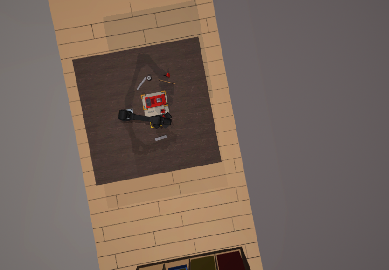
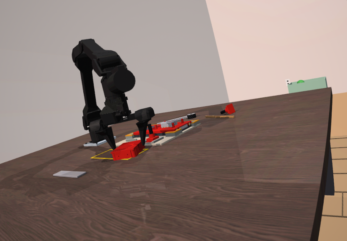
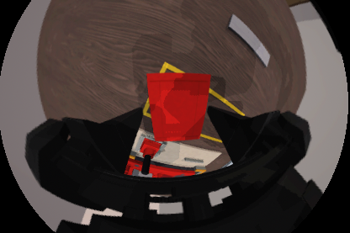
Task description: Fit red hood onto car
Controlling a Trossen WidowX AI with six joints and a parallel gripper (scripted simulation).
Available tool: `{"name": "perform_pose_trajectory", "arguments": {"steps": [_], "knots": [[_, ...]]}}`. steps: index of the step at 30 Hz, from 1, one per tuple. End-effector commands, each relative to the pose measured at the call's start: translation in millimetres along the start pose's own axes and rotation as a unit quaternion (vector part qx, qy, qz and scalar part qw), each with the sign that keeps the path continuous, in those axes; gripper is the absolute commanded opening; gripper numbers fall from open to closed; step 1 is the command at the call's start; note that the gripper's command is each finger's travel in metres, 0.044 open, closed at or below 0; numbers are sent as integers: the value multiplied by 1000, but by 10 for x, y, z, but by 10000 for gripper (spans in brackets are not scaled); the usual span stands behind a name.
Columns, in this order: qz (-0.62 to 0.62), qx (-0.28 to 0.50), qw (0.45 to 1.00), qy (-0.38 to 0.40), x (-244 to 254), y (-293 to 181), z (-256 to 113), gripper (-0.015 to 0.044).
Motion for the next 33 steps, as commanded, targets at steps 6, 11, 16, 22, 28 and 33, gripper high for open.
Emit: {"name": "perform_pose_trajectory", "arguments": {"steps": [6,11,16,22,28,33], "knots": [[-3,3,1000,-4,-20,-22,72,440],[-3,3,1000,-4,-20,-22,96,440],[-3,3,1000,-4,-20,-22,99,440],[0,1,1000,0,-3,-6,71,341],[0,1,1000,0,-3,-6,71,301],[0,1,1000,0,-3,-6,60,190]]}}
Point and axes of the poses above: the point midway between the two fingers, 35 mm back from their tips, its own z axis out along the fingers, its own x axis across the jaws, y = z × x, the point moved 1 cm from there along -z, back along the fingers, and after that the axes turned 15 degrees about -z, right-handed, at the moved point
